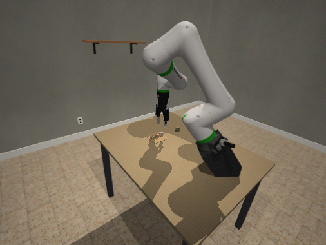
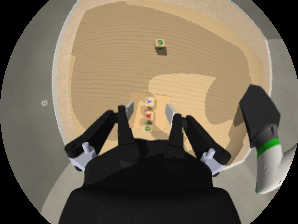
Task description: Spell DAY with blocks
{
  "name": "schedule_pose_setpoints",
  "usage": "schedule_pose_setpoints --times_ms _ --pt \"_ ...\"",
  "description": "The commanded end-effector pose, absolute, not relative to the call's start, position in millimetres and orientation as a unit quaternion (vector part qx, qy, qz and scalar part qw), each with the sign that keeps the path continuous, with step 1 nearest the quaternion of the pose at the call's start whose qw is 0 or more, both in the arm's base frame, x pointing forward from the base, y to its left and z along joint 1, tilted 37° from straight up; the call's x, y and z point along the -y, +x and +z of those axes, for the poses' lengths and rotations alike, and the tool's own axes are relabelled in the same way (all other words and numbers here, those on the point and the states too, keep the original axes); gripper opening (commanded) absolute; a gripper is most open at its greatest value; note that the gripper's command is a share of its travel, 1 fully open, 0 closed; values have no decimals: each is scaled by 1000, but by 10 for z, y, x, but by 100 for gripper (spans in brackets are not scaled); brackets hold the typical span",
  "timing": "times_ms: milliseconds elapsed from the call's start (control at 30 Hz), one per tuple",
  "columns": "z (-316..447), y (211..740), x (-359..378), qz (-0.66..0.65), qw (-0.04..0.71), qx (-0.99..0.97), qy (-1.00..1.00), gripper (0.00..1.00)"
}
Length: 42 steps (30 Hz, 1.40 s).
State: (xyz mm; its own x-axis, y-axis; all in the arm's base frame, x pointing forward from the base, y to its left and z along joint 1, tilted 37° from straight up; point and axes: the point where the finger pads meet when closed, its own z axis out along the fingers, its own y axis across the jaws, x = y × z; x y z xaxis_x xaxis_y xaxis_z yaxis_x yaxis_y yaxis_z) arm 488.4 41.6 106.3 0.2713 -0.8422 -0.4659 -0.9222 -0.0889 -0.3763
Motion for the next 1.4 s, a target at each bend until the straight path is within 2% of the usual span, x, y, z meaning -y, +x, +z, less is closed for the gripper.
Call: schedule_pose_setpoints --times_ms 0,733,1367 --pt "1067 4883 -412 65 309 -600 -735 100" --pt "1100 4872 -390 65 309 -600 -735 100" --pt "1594 4702 -63 65 309 -600 -735 100"
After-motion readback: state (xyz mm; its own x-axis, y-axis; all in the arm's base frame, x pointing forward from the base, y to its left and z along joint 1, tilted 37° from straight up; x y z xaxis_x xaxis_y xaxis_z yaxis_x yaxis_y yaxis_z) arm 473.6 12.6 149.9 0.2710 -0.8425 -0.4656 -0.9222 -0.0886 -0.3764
